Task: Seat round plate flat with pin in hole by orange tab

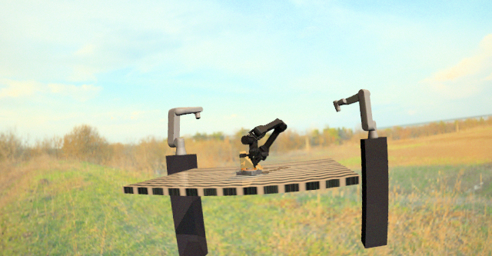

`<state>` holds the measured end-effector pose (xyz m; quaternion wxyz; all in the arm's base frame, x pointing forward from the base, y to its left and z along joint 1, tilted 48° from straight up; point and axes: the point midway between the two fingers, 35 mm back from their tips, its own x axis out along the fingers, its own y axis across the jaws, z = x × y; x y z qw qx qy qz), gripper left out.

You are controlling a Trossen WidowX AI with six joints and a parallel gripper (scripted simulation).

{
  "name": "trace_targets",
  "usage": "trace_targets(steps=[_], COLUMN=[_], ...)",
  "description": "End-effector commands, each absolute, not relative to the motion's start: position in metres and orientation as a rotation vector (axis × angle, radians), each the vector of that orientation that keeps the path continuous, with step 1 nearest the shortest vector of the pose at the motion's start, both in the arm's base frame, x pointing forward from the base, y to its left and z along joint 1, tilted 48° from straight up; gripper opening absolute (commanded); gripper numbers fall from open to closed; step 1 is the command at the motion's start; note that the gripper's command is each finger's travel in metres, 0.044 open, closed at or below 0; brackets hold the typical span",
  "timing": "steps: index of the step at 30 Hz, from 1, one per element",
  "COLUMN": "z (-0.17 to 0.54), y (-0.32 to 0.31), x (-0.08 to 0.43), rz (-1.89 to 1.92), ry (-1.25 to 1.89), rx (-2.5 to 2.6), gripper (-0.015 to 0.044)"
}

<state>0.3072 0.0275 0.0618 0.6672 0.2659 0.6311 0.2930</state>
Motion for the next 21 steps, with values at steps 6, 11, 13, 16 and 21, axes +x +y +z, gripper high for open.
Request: trace_targets(steps=[6, 11, 13, 16, 21], z=[0.0612, 0.0614, 0.0615, 0.0617, 0.0618], y=[0.0343, 0.0346, 0.0348, 0.0349, 0.0351], x=[0.3001, 0.2988, 0.2983, 0.2977, 0.2967], rz=[0.673, 0.673, 0.673, 0.673, 0.673], ry=[1.443, 1.443, 1.443, 1.443, 1.444], rx=[0.611, 0.611, 0.611, 0.611, 0.611], gripper=[0.0, 0.0, 0.0, 0.0, 0.0])
